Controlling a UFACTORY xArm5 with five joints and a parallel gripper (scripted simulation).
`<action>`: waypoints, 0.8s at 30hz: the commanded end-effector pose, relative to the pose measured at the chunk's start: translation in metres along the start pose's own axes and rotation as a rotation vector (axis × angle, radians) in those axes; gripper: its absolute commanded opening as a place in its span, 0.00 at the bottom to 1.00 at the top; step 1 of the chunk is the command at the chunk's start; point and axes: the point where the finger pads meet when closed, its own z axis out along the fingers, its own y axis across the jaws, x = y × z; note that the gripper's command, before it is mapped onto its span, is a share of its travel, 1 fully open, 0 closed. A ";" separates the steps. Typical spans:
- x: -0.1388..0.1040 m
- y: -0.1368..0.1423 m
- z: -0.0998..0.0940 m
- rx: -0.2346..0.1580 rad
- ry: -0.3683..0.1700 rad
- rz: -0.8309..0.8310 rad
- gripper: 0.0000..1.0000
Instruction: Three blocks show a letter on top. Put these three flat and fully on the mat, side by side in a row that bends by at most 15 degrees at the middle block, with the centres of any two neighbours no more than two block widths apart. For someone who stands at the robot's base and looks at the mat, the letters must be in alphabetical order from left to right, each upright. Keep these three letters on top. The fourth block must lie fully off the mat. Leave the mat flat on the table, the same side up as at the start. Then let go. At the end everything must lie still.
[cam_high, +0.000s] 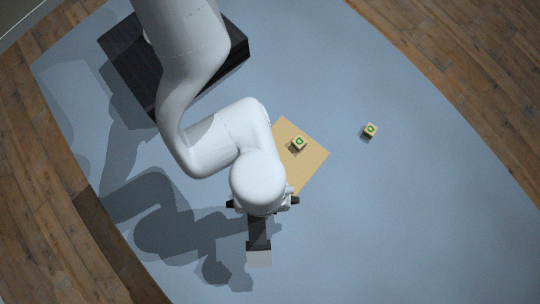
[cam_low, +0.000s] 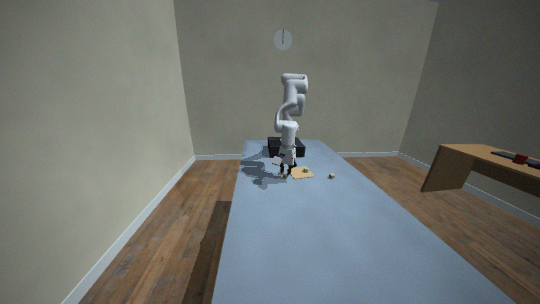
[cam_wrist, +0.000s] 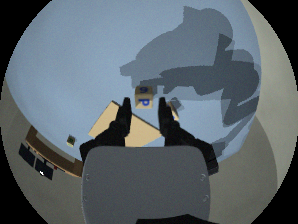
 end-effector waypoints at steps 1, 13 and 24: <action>0.001 -0.001 0.000 0.002 0.003 0.000 0.42; 0.001 -0.001 0.018 0.002 0.003 0.000 0.42; 0.001 -0.001 0.027 0.002 0.003 0.000 0.42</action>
